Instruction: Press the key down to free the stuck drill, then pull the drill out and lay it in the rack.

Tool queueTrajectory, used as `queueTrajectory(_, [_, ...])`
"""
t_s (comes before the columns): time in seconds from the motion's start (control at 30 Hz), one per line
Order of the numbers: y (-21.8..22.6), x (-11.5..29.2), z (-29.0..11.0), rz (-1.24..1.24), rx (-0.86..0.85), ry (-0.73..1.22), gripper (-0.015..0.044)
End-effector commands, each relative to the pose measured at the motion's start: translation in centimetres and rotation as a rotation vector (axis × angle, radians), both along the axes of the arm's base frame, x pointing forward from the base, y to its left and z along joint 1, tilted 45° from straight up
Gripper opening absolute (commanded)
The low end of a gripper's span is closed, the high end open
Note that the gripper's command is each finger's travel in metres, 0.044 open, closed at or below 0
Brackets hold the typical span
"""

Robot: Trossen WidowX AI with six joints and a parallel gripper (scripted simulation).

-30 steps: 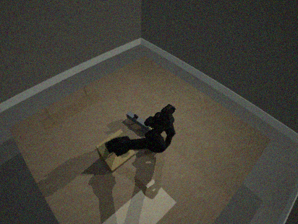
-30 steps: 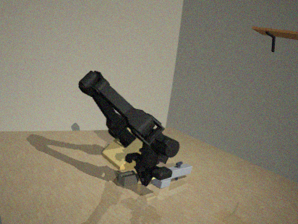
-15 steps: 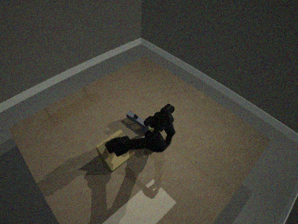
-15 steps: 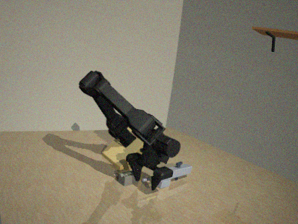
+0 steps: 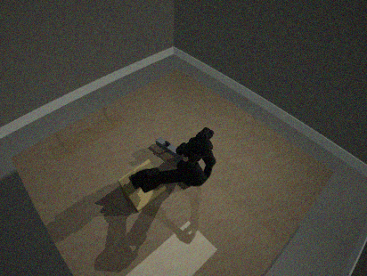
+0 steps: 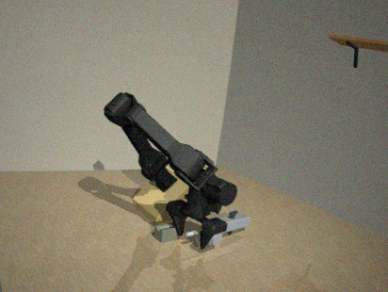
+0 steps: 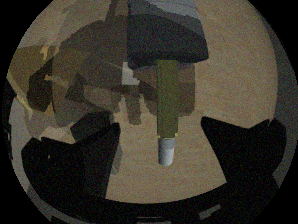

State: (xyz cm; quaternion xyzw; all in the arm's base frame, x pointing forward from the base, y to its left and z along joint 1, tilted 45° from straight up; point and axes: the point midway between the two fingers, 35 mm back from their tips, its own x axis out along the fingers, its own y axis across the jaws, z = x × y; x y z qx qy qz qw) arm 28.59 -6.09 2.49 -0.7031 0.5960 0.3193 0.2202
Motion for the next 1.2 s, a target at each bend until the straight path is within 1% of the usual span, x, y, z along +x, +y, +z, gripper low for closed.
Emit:
queueTrajectory(0.0, [0.05,-0.07,-0.26,-0.004,-0.001,-0.003,0.044])
queueTrajectory(0.2, [0.12,-0.12,-0.55,-0.004,-0.001,-0.003,0.044])
queueTrajectory(0.73, [0.11,-0.04,-0.33,0.0,0.0,0.0,0.002])
queueTrajectory(0.83, [0.11,-0.04,-0.33,0.0,0.0,0.0,0.0])
queueTrajectory(1.17, [0.28,-0.2,-0.15,-0.004,-0.001,-0.003,0.0])
